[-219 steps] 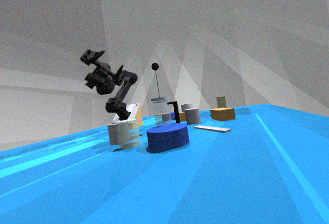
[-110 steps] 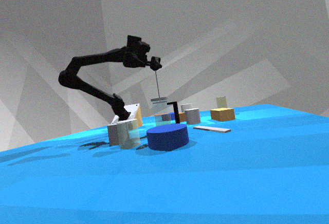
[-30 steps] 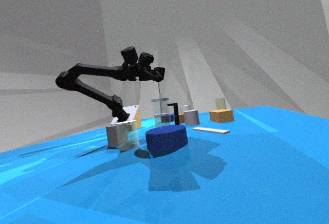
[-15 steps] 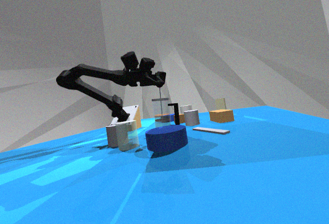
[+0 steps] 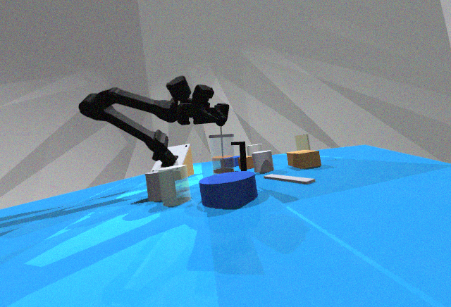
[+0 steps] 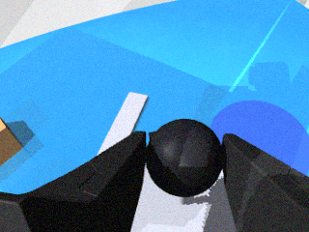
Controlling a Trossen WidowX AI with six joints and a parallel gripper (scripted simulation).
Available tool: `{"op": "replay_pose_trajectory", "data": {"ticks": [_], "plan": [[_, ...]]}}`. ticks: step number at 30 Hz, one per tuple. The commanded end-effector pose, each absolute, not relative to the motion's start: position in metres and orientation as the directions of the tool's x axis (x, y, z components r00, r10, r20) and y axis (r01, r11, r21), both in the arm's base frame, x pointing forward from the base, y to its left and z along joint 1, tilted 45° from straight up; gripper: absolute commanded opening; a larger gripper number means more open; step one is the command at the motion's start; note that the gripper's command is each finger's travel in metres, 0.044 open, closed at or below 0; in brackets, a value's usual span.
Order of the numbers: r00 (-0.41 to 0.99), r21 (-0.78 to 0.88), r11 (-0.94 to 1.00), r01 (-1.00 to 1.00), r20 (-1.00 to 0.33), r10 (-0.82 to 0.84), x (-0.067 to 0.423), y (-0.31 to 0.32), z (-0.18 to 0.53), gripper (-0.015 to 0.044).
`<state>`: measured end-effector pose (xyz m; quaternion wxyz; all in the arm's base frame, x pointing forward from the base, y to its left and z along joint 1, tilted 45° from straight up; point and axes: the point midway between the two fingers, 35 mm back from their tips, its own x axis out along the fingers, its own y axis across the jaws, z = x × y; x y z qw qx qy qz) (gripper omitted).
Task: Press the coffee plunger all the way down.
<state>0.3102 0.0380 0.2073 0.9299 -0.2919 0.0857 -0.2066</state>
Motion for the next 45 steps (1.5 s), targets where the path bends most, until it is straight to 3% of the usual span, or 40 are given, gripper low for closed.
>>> {"op": "replay_pose_trajectory", "data": {"ticks": [1,45], "plan": [[0.884,-0.607,0.719,0.338,-0.057,-0.464,0.3118,0.0298,0.1982,0.0126],[0.891,-0.598,0.728,0.336,-0.05,-0.452,0.316,0.0355,0.2008,0.0126]]}}
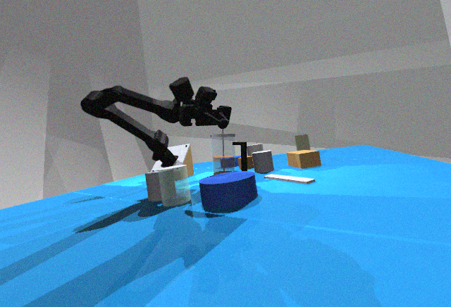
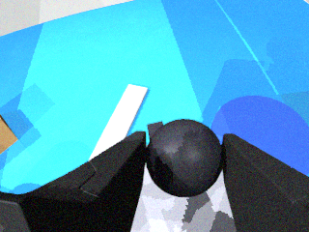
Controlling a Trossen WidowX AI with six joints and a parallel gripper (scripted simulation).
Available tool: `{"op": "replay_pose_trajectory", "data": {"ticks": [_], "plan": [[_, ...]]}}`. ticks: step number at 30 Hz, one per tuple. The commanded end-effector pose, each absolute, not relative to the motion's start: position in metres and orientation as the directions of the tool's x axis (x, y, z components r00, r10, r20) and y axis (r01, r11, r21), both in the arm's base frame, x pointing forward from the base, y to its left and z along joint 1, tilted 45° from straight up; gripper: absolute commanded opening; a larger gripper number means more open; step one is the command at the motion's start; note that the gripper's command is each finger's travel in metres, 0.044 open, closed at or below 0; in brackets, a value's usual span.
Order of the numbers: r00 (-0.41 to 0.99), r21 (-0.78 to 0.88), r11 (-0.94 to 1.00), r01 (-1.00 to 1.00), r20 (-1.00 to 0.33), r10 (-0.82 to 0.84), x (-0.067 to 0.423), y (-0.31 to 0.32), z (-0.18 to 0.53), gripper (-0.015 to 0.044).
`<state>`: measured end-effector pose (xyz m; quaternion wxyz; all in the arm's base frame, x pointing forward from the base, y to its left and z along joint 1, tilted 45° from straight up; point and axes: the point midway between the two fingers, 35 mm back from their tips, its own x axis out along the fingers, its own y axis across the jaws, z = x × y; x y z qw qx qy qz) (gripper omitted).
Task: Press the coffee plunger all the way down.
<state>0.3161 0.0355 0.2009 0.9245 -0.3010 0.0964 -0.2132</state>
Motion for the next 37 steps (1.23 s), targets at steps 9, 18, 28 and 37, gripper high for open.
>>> {"op": "replay_pose_trajectory", "data": {"ticks": [9,18,28,37], "plan": [[0.891,-0.598,0.728,0.336,-0.05,-0.452,0.316,0.036,0.201,0.0336],[0.89,-0.598,0.728,0.334,-0.054,-0.453,0.315,0.04,0.204,0.044],[0.885,-0.609,0.72,0.333,-0.062,-0.462,0.282,0.086,0.254,0.044],[0.885,-0.609,0.72,0.333,-0.062,-0.462,0.282,0.086,0.253,0.044]]}}
